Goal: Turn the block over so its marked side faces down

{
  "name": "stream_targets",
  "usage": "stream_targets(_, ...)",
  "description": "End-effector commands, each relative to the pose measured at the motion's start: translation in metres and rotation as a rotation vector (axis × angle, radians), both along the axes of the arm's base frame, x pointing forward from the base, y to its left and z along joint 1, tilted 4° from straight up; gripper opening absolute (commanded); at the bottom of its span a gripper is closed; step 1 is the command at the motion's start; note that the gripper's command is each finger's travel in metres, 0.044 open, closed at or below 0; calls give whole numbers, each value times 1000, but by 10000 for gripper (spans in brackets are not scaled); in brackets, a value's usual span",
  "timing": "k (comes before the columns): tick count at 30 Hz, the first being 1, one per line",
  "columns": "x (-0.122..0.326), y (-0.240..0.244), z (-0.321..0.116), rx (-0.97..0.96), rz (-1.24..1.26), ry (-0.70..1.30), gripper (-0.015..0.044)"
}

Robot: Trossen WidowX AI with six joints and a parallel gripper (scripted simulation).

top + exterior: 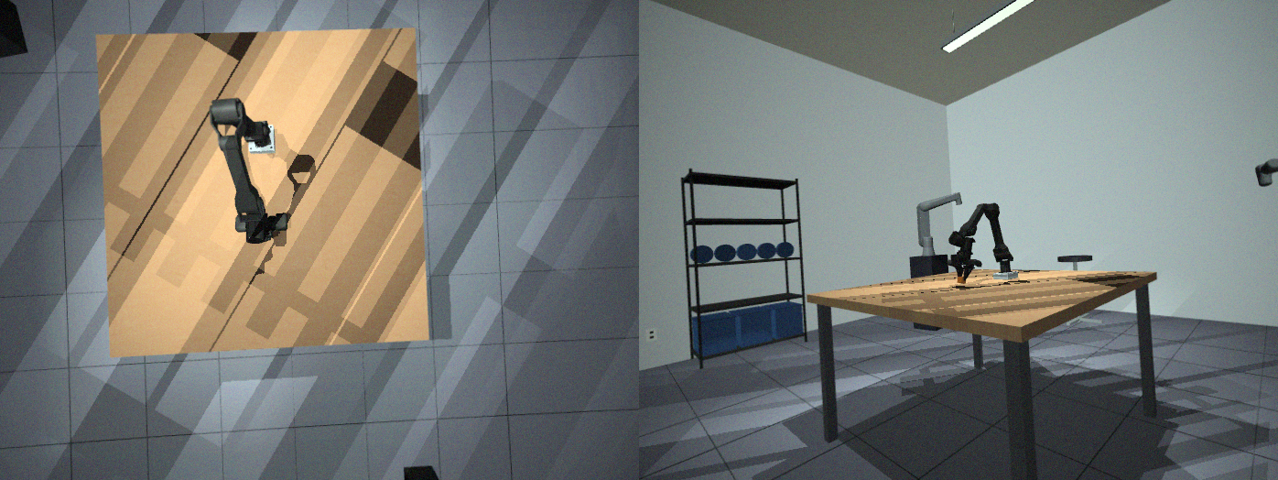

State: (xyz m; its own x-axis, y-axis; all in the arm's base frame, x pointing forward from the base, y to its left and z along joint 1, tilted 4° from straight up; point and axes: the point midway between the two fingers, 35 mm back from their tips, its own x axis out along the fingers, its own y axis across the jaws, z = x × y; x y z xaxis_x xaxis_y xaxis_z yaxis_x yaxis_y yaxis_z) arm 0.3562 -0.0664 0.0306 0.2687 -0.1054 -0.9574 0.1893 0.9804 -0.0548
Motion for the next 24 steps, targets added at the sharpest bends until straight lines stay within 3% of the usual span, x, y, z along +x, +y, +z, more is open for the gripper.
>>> stream_targets(1,-1,0,1,-16,7,-70,0)
stream_targets(24,1,0,-11,-55,11,-316,0)
